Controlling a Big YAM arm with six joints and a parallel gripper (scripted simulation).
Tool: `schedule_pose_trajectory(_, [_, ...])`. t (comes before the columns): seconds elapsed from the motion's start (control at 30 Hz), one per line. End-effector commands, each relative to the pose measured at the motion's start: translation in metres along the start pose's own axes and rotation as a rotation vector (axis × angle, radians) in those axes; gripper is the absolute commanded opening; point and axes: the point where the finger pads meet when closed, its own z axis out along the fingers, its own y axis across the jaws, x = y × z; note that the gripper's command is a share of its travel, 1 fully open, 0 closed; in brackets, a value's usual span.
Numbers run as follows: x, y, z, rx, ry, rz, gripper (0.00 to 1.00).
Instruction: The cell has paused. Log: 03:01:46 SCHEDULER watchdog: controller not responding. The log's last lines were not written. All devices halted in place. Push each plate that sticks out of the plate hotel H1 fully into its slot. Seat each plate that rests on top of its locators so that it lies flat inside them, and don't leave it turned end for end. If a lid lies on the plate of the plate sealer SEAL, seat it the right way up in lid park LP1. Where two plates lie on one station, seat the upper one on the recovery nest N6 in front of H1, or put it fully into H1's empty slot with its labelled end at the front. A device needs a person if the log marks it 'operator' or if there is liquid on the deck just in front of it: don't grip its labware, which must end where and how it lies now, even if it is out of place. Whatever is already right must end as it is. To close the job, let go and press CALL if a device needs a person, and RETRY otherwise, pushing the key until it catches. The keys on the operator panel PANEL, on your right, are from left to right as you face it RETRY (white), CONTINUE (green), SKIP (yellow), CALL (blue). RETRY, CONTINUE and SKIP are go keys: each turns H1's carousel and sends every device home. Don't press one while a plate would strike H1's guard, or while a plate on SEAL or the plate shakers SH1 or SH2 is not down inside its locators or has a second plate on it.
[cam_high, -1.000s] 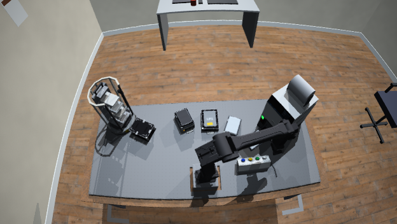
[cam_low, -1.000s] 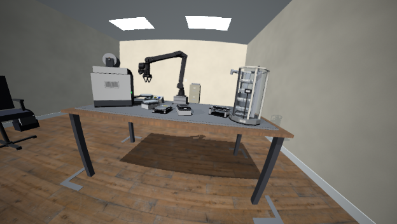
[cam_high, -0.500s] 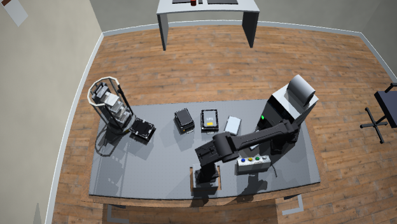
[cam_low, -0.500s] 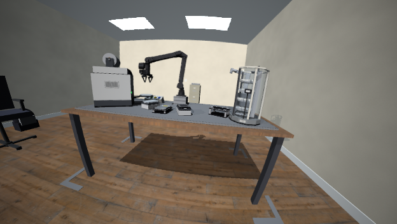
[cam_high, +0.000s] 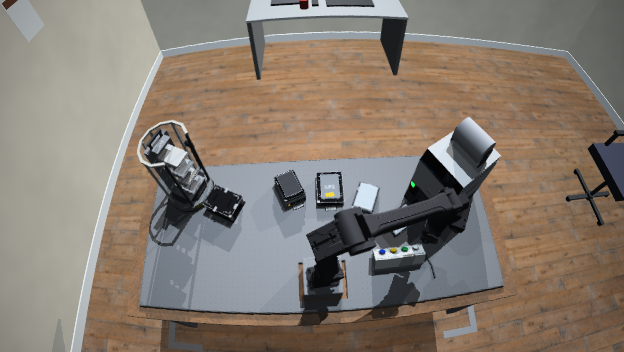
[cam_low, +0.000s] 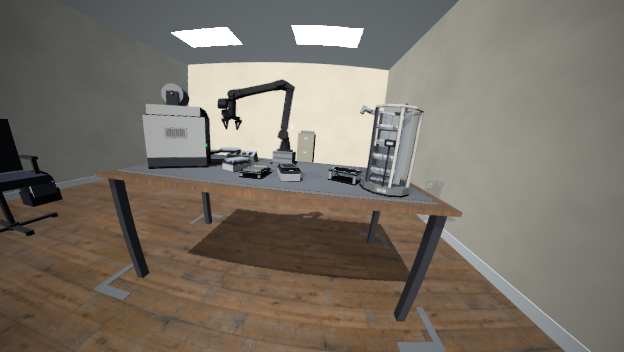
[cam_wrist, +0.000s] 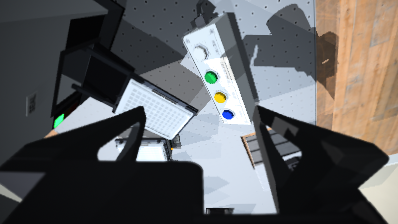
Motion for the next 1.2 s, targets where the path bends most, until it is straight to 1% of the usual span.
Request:
schedule_pose_trajectory(0.0, [-0.0129, 0.0093, -0.0155, -0.036, -0.040, 0.144, 1.00])
schedule_pose_trajectory(0.17, [-0.0128, 0.0092, -0.0154, -0.038, -0.037, 0.261, 1.00])
schedule_pose_trajectory(0.23, [-0.0128, 0.0092, -0.0154, -0.038, -0.037, 0.261, 1.00])
schedule_pose_trajectory(0.73, [-0.0127, 0.0092, -0.0153, -0.044, -0.030, 0.610, 1.00])
schedule_pose_trajectory(0.8, [-0.0127, 0.0092, -0.0153, -0.044, -0.030, 0.610, 1.00])
schedule_pose_trajectory(1.17, [-0.0127, 0.0091, -0.0152, -0.048, -0.025, 0.867, 1.00])
